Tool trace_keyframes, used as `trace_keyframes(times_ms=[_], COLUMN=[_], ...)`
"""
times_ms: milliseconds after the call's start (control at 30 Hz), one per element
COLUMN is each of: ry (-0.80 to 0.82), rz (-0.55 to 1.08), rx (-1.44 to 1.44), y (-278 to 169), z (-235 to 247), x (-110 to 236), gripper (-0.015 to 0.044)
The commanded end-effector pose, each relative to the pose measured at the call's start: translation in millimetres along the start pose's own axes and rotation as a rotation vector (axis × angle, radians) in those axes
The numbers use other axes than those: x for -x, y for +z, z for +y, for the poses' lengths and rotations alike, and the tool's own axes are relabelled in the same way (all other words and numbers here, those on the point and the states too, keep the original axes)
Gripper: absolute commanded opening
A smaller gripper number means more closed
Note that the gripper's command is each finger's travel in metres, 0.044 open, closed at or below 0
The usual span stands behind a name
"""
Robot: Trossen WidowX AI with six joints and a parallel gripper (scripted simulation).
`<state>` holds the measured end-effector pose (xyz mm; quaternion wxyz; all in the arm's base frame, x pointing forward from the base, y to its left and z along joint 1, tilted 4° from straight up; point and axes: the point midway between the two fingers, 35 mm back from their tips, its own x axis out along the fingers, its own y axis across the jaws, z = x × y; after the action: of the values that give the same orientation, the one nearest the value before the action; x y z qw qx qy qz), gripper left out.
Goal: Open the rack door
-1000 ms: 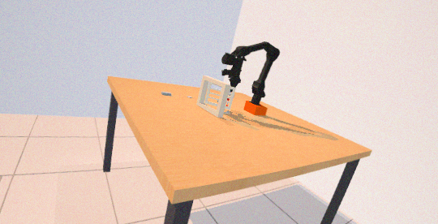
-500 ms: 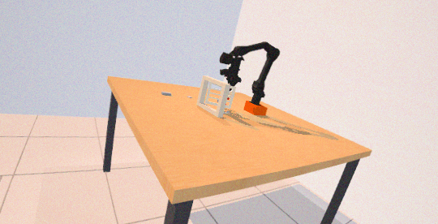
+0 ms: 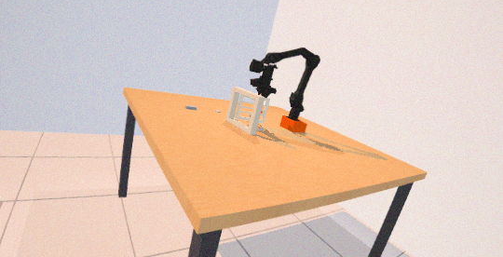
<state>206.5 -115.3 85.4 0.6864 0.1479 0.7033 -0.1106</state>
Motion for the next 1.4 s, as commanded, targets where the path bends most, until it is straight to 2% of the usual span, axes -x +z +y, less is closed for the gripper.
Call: trace_keyframes(times_ms=[0,800,1267,1367], ry=[-0.002,-0.007,-0.007,-0.007], rz=[0.0,-0.001,-0.001,-0.001], rx=[0.063,0.409,0.418,0.418], y=[2.6,23.8,24.5,24.5], z=[-5.9,-52.4,-53.8,-53.8], x=[-0.4,0.2,0.2,0.2], gripper=[0.0017,0.0017,0.0017,0.0096])
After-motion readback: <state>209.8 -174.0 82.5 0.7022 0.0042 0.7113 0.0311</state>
